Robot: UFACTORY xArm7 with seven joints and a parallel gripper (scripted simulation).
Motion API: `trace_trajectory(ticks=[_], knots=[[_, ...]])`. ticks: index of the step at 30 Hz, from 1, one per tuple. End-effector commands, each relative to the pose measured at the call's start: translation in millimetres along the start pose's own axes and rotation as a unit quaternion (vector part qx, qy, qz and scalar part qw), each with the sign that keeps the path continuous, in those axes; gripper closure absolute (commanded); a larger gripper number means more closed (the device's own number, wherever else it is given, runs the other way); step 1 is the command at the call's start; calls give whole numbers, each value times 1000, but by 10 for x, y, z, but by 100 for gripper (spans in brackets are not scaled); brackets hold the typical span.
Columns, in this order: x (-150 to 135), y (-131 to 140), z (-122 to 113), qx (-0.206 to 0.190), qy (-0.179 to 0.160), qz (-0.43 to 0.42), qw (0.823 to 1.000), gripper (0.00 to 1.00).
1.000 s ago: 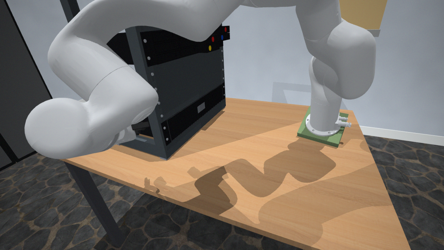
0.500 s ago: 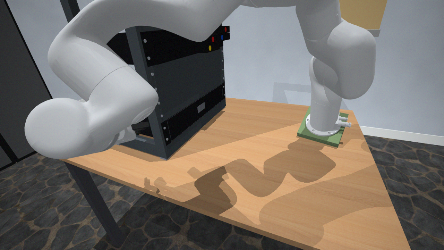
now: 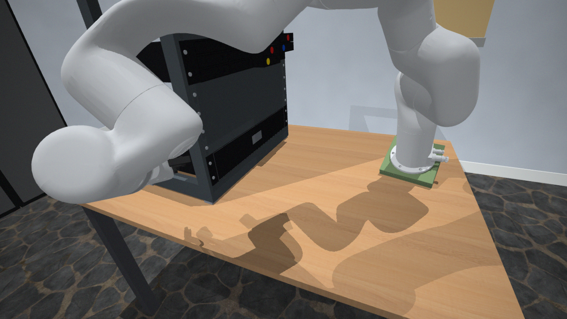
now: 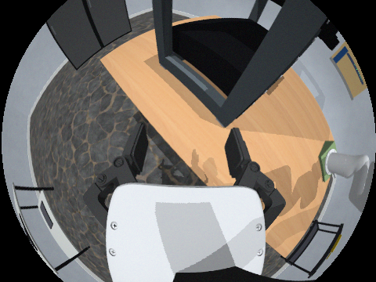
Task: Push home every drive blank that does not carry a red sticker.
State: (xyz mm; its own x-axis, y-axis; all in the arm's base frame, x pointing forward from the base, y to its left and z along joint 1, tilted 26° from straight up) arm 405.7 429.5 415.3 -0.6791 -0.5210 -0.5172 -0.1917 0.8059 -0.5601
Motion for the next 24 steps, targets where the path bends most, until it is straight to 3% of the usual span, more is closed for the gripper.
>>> trace_trajectory(ticks=[1,24], knots=[[-12,-7,-21,-1,-2,1,1000,0],[10,151,-139,-18,-19,-14,1000,0]])
Point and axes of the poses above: the point where the finger pads meet when closed, its own z axis out along the fingers, its own x axis across the jaws, y = z × x, the point moved 6 cm from there along -z, back along the fingers, and after that the axes turned 14 degrees about z, right-handed, at the moved point
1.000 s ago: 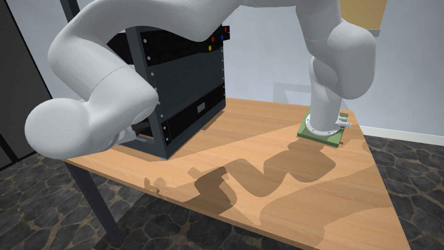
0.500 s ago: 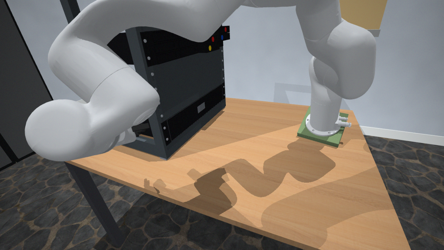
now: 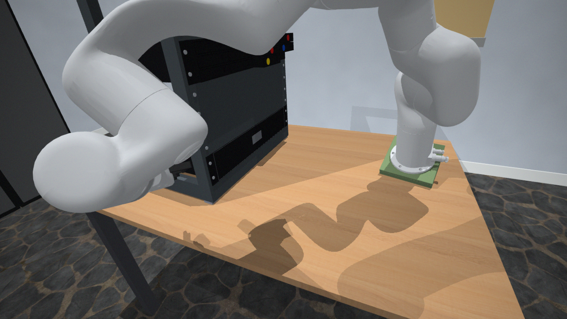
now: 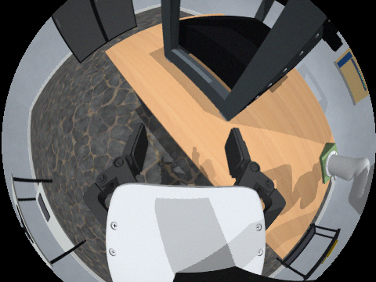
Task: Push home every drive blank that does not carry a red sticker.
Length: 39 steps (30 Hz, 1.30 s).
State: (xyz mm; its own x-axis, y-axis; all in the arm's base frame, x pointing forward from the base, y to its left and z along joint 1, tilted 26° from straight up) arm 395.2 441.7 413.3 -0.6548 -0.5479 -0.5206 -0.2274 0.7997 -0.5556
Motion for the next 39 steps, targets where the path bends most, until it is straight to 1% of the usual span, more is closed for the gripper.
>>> trace_trajectory(ticks=[1,6,21,23,39], knots=[[-8,35,-51,-6,-7,-3,1000,0],[-3,77,-82,-10,-11,-7,1000,0],[46,365,-307,-40,-41,-34,998,0],[46,365,-307,-40,-41,-34,998,0],[164,780,-674,-86,-85,-76,990,0]])
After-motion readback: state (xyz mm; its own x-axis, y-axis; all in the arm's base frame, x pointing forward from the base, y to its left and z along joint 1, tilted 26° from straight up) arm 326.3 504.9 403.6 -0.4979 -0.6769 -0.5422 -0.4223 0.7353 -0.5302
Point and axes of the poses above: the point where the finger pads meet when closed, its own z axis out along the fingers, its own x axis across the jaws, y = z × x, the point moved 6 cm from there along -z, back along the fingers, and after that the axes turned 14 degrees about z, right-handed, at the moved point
